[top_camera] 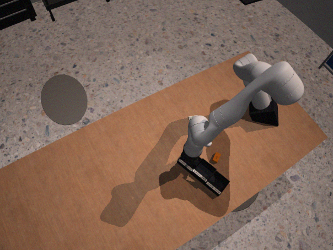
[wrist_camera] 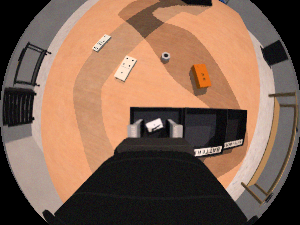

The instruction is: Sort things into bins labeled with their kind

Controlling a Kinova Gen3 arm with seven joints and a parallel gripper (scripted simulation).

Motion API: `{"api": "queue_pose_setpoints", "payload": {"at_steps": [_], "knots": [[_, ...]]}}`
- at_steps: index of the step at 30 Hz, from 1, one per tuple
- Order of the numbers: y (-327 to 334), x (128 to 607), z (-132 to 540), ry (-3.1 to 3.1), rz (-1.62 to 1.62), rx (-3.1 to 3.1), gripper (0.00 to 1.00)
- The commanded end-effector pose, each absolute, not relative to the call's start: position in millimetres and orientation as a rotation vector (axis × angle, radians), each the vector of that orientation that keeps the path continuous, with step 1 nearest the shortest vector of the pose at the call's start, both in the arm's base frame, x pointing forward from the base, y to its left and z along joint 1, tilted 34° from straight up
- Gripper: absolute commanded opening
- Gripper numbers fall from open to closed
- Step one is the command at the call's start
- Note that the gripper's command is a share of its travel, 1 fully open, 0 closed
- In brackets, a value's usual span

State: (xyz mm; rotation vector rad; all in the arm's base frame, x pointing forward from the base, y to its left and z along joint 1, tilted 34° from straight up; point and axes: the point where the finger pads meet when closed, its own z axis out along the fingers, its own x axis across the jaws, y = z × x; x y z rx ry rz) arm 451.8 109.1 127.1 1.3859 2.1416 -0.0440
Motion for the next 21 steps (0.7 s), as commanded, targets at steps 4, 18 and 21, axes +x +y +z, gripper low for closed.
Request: {"api": "queue_pose_setpoints", "payload": {"at_steps": [4,18,21], "knots": [[110,452,126,2.14,-0.041,1.389,0.79],[113,447,134,2.14,-0.042,1.394,0.79],[115,445,137,2.14,-0.042,1.393,0.79]]}}
